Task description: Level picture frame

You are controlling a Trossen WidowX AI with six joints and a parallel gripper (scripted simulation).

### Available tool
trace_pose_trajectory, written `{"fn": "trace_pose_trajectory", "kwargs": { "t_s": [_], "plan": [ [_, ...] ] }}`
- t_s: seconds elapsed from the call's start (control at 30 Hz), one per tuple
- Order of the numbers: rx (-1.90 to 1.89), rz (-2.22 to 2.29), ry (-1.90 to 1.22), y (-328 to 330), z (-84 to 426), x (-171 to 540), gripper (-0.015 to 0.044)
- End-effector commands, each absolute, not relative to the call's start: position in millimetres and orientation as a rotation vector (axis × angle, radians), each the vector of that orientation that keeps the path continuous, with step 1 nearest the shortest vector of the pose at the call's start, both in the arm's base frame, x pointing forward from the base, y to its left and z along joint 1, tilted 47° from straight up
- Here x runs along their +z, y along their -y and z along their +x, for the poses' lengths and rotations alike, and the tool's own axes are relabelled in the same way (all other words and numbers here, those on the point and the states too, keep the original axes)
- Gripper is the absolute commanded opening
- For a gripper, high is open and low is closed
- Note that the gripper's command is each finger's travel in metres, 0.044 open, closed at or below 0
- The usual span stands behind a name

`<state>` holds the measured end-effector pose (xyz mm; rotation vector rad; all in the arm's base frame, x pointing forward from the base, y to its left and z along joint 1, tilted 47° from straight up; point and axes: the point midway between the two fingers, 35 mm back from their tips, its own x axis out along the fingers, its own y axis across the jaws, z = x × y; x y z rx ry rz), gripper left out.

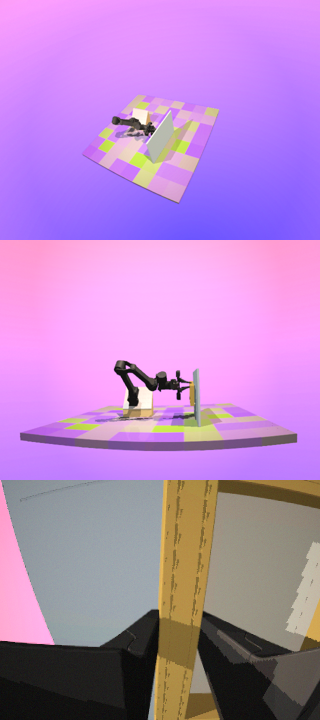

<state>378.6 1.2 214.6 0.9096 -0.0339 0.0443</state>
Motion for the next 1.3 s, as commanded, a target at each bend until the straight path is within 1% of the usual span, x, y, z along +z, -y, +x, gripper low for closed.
{"fn": "trace_pose_trajectory", "kwargs": {
  "t_s": [0.0, 0.97, 1.27],
  "plan": [
    [0.043, 0.897, 0.038, -1.0, 378.5, 215.0, 0.0000],
    [0.039, 0.719, 0.043, -1.8, 378.6, 214.9, 0.0000],
    [0.041, 0.745, 0.039, -1.8, 378.7, 214.5, 0.0236]
  ]
}}
